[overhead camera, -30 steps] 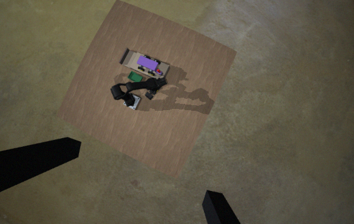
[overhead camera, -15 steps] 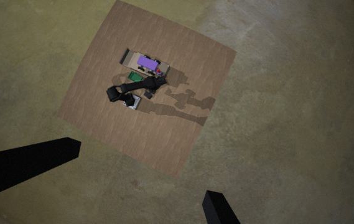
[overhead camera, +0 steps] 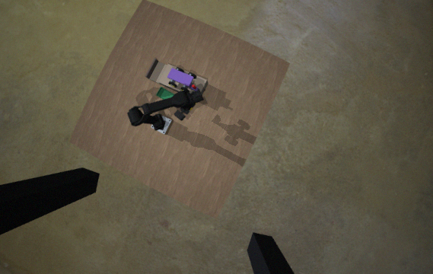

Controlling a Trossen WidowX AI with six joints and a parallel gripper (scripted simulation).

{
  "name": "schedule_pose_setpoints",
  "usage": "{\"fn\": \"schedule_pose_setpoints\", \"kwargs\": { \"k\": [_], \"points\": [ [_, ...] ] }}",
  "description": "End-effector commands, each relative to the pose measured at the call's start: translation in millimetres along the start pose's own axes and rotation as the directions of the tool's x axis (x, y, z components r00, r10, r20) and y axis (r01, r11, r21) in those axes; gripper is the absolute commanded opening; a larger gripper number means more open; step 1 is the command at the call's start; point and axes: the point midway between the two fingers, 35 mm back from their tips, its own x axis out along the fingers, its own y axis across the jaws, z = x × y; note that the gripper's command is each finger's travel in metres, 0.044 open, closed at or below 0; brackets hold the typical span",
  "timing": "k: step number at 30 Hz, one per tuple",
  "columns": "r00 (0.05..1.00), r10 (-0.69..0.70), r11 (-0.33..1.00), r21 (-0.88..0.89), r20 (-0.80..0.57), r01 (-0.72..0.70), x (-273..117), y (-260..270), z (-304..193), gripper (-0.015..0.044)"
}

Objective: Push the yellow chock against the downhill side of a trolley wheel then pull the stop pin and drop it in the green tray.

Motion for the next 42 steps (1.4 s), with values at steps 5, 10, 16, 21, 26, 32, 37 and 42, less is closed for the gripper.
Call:
{"fn": "schedule_pose_setpoints", "kwargs": {
  "k": [5, 10, 16, 21, 26, 32, 37, 42],
  "points": [
    [1.0, -0.002, 1.0, -0.005, 0.005, 0.002, -27, 0, 2, 0.0],
    [1.0, -0.002, 1.0, -0.005, 0.005, 0.002, -42, 0, 3, 0.0],
    [1.0, -0.002, 1.0, -0.005, 0.005, 0.002, -44, 0, 3, 0.0],
    [1.0, -0.001, 0.995, 0.104, 0.004, 0.001, -44, 0, 3, 0.0],
    [1.0, 0.0, 0.962, 0.273, 0.004, -0.001, -44, 0, 3, 0.0],
    [1.0, 0.001, 0.886, 0.463, 0.004, -0.002, -44, 0, 3, 0.0],
    [1.0, 0.001, 0.795, 0.607, 0.004, -0.003, -44, 0, 3, 0.0],
    [1.0, 0.002, 0.681, 0.732, 0.004, -0.004, -44, 0, 3, 0.0]
  ]
}}
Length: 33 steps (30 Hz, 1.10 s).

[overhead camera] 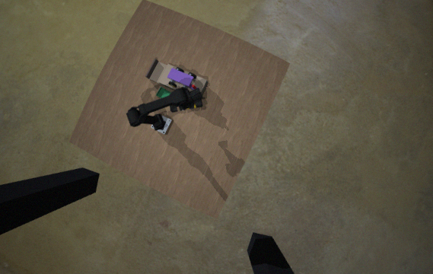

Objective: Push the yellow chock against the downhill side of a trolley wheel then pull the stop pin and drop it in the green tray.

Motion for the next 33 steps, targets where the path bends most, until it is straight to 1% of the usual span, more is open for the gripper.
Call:
{"fn": "schedule_pose_setpoints", "kwargs": {
  "k": [1, 8, 15, 23, 33],
  "points": [
    [1.0, 0.005, 0.99, 0.144, 0.001, -0.005, 0, 1, 0, 0.0],
    [1.0, 0.005, 0.928, 0.372, 0.001, -0.005, 0, 1, 0, 0.0],
    [1.0, 0.006, 0.818, 0.575, 0.001, -0.006, 0, 0, 0, 0.0],
    [1.0, 0.007, 0.805, 0.593, 0.001, -0.006, 0, 1, 1, 0.0],
    [1.0, 0.008, 0.805, 0.593, 0.003, -0.008, 1, 20, 27, 0.0]
  ]
}}
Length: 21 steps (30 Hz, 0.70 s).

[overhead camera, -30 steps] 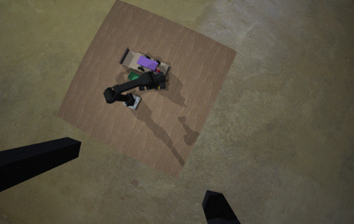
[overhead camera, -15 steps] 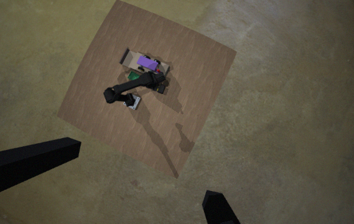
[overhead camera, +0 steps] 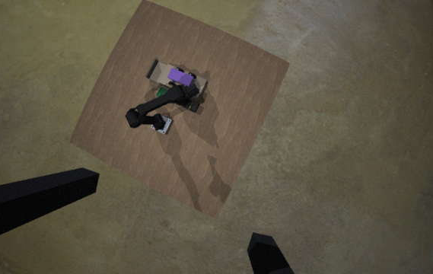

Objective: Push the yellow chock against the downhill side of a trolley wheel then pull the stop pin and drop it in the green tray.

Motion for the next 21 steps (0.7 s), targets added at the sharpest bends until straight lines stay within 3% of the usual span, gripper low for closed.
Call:
{"fn": "schedule_pose_setpoints", "kwargs": {
  "k": [1, 21],
  "points": [
    [1.0, 0.003, 1.0, 0.004, -0.007, -0.003, 2, 14, 2, 0.0],
    [1.0, 0.009, 1.0, 0.005, -0.005, -0.009, 4, 79, 23, 0.0]
  ]
}}
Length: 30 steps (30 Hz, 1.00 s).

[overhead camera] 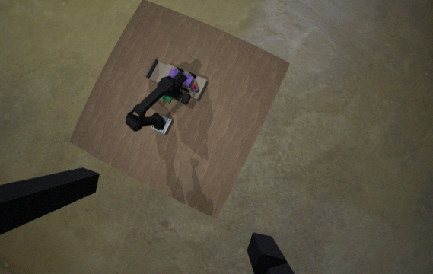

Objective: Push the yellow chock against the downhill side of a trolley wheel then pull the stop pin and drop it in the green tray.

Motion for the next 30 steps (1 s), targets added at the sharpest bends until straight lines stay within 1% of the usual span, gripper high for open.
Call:
{"fn": "schedule_pose_setpoints", "kwargs": {
  "k": [1, 30],
  "points": [
    [1.0, -0.003, 1.0, 0.004, -0.002, 0.003, 1, 13, 3, 0.0],
    [1.0, 0.006, 1.0, 0.005, 0.0, -0.006, 7, 112, 23, 0.0]
  ]
}}
